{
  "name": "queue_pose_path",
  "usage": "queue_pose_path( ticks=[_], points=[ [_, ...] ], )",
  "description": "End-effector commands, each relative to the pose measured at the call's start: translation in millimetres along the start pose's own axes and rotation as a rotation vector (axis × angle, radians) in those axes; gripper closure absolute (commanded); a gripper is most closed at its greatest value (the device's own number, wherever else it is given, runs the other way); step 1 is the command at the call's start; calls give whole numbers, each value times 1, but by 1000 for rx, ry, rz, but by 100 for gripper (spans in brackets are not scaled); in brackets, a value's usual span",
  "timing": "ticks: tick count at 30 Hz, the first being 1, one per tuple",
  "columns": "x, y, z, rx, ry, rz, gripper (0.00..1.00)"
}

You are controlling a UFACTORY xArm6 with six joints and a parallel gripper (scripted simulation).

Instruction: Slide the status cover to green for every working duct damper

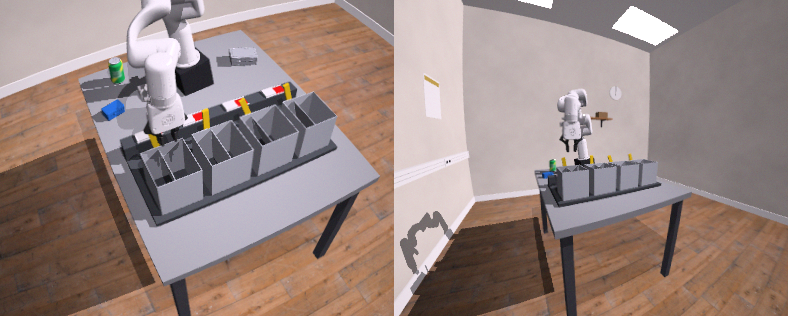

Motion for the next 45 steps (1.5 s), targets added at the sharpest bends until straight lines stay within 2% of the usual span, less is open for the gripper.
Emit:
queue_pose_path(
  ticks=[1,9,10,12,15,22,24,25,45],
  points=[
    [-1,-2,-1,-4,0,3,61],
    [-1,-2,0,-5,0,1,61],
    [-2,-1,7,-7,0,-8,61],
    [-3,6,39,-18,3,-52,61],
    [-5,8,53,-21,2,-71,61],
    [-8,19,104,-36,2,-139,61],
    [-8,19,104,-36,2,-139,61],
    [-9,20,113,-40,2,-150,61],
    [-9,21,114,-40,2,-153,61]
  ],
)
Point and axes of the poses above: the point where the finger pads meet when closed, its own y axis out along the fingers, its own x axis across the jaws, z = x × y, the point moved 3 cm from there along -y, back along the fingers, and after that the axes turned 12 degrees about -y, right-handed, at the moved point
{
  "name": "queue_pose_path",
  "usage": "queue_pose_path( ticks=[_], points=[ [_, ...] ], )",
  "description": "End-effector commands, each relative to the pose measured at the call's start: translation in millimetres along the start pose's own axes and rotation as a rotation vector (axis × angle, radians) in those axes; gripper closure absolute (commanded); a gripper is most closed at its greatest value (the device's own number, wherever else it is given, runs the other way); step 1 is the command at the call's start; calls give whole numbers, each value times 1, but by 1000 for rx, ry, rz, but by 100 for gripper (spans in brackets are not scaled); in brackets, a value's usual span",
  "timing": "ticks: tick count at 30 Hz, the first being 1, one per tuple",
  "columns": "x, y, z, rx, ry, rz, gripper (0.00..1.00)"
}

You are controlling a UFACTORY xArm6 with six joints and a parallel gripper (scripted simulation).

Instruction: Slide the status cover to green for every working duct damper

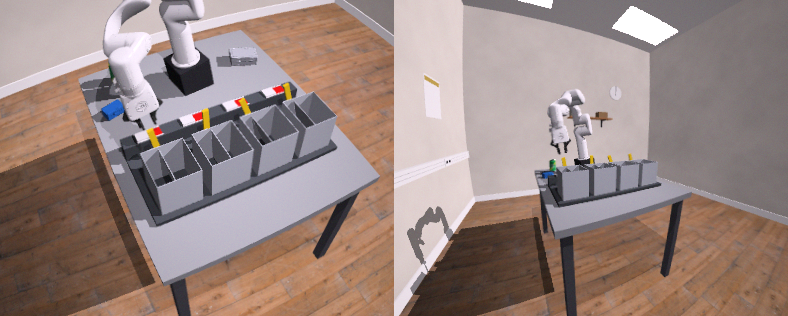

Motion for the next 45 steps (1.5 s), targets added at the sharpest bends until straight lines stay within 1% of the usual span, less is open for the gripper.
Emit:
queue_pose_path(
  ticks=[1,15,45],
  points=[
    [-1,-1,-1,-3,0,3,61],
    [-1,10,-1,1,-1,2,61],
    [-3,67,1,1,-1,2,61]
  ],
)
Point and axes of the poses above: the point where the finger pads meet when closed, its own y axis out along the fingers, its own x axis across the jaws, z = x × y, the point moved 3 cm from there along -y, back along the fingers, and after that the axes turned 12 degrees about -y, right-handed, at the moved point
